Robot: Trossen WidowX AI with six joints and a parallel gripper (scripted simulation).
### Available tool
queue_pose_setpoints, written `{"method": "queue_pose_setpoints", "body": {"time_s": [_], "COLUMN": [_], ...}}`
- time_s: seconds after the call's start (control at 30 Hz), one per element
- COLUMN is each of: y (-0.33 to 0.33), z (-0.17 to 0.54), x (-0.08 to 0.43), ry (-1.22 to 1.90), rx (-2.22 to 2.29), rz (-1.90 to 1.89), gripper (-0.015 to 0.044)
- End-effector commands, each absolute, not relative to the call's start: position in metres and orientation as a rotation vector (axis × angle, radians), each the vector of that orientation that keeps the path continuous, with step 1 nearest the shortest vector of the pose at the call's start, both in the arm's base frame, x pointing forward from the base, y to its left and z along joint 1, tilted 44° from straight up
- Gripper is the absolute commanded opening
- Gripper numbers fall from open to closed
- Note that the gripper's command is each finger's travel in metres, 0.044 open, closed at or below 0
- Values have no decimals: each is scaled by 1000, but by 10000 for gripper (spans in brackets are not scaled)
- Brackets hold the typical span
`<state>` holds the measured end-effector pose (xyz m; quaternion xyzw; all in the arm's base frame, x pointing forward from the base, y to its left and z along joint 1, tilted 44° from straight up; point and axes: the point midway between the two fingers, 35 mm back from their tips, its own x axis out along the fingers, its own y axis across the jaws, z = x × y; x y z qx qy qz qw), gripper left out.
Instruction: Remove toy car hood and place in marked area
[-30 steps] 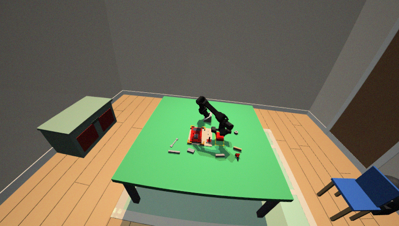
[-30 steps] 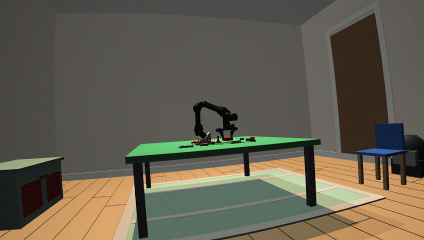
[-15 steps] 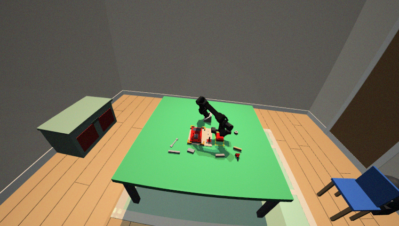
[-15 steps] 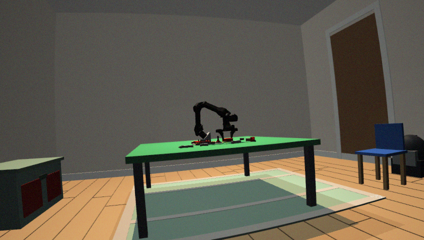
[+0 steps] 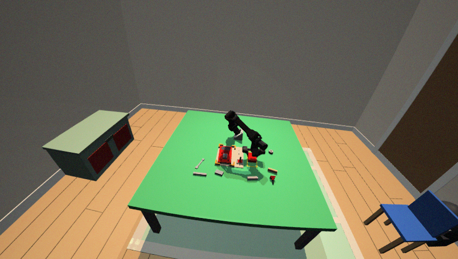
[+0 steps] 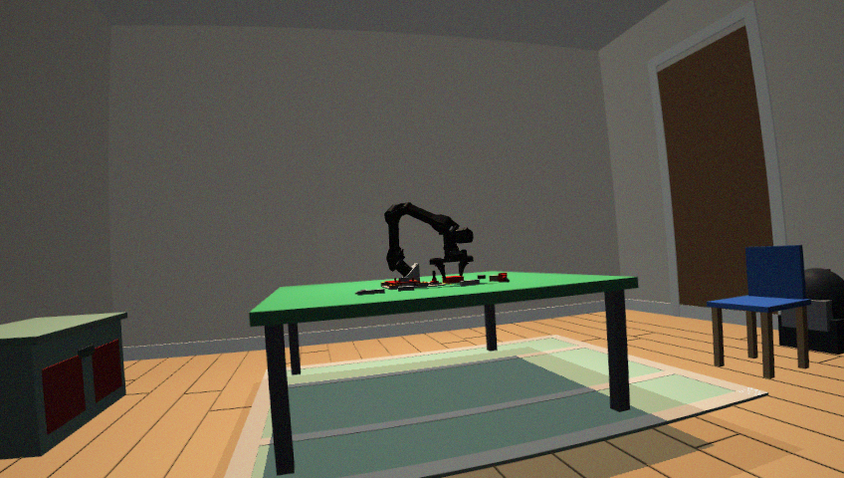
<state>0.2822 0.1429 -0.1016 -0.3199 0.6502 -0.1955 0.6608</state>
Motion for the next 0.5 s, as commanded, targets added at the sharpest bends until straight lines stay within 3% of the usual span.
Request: {"method": "queue_pose_setpoints", "body": {"time_s": [0.0, 0.27, 0.47], "y": [143, 148, 188], "z": [-101, -97, -56], "x": [282, 282, 277], "ry": [1470, 1470, 1466], "rx": [-723, -723, -729], "rz": [-442, -442, -445], "gripper": [236, 440, 440]}}
